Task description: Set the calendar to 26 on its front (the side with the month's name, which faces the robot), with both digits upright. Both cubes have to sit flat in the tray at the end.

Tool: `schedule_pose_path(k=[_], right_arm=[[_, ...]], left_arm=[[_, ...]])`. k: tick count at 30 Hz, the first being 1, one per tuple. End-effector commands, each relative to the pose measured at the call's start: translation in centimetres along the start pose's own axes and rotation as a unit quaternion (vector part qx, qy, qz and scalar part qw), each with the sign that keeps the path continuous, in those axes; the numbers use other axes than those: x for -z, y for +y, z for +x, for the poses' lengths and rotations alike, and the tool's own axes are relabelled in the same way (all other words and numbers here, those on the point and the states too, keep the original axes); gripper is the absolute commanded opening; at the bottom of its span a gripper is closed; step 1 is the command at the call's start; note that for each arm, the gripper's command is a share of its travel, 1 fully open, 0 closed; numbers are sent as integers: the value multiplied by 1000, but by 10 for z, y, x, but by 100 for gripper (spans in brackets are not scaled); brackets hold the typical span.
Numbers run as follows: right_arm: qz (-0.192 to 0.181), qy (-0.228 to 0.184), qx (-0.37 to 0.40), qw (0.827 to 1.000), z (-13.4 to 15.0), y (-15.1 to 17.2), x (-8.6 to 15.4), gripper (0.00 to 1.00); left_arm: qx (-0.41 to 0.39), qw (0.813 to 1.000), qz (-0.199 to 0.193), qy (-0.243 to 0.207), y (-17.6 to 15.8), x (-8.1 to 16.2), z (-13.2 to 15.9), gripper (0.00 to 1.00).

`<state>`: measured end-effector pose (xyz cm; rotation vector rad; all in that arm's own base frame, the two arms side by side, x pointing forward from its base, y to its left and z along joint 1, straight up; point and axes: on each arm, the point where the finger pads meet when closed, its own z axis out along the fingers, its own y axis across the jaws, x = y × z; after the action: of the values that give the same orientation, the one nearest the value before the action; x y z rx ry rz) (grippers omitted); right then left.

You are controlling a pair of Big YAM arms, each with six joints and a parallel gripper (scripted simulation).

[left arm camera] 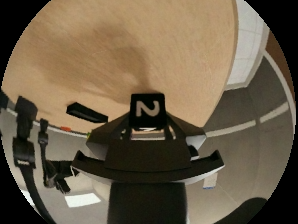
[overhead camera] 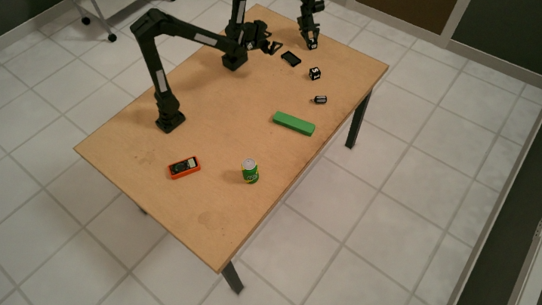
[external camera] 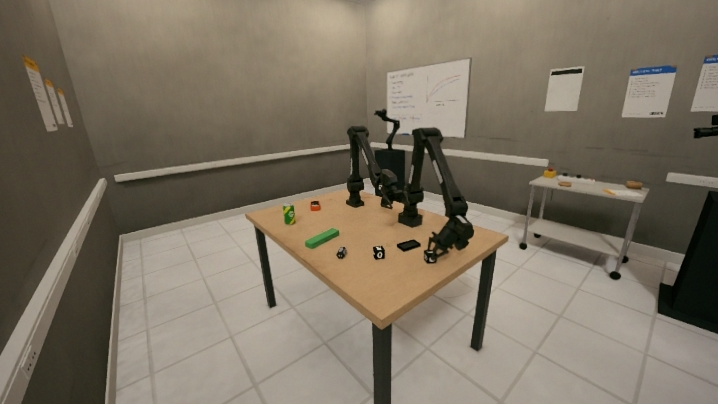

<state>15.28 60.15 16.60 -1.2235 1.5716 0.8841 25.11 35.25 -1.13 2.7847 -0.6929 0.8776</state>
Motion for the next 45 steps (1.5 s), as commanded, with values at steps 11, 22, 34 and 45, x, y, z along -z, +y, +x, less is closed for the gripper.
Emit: schedule_pose_path(k=[11,22,34,45], right_arm=[[-3,-24,0,1000,-24,4,-6,100],[-3,-24,0,1000,-24,4,-6,100],[-3,-24,0,1000,-24,4,-6,100],[-3,-24,0,1000,-24,4,-6,100]], left_arm=[[-5,1000,15,0,-12,29,19,40],[1,1000,-3,1,-1,40,27,40],[5,1000,-2,0,1,9,0,40],[-214,976,41,-1,-10,18,20,40]])
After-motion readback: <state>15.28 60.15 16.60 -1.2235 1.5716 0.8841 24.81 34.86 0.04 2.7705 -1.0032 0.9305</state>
